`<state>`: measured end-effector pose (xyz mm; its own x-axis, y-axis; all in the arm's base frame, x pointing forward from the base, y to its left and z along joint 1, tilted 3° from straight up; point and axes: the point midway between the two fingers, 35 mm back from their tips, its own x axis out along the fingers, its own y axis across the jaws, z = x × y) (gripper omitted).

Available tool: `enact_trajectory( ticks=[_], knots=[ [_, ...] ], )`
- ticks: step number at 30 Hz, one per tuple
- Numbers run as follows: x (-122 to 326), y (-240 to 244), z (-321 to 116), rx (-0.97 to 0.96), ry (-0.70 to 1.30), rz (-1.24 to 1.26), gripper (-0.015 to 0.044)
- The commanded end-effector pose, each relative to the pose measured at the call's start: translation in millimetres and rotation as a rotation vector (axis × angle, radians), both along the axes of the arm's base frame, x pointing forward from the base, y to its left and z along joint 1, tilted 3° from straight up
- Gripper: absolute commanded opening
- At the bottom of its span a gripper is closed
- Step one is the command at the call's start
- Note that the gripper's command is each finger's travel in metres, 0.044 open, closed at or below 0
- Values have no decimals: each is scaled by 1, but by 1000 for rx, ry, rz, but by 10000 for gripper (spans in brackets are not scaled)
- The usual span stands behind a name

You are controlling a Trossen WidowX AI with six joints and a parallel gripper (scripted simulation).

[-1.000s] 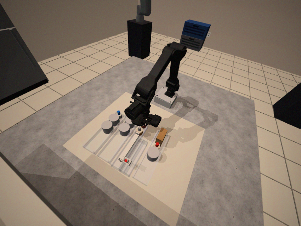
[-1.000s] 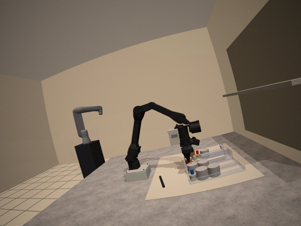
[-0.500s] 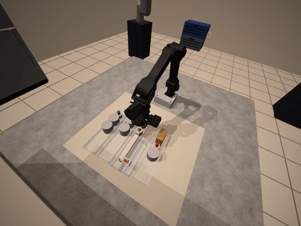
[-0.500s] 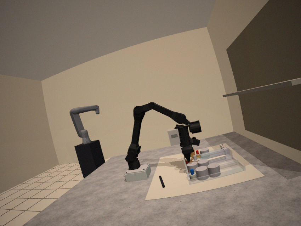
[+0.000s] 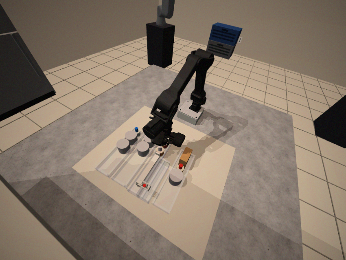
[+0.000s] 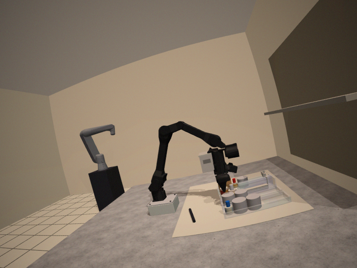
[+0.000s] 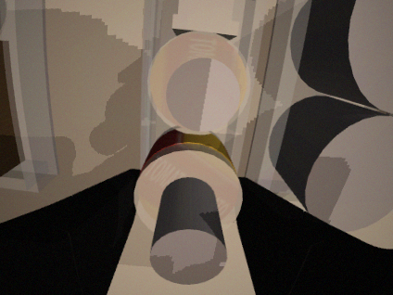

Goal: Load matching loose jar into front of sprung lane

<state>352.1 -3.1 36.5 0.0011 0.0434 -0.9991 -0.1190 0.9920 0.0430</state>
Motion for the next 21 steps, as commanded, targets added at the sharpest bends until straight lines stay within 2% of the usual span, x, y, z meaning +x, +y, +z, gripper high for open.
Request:
enact_trajectory(
  ticks=[1, 21],
  knots=[
    [6, 0, 0, 0, -24, -3, 0],
    [6, 1, -7, 1, -24, -3, 0]
  ],
)
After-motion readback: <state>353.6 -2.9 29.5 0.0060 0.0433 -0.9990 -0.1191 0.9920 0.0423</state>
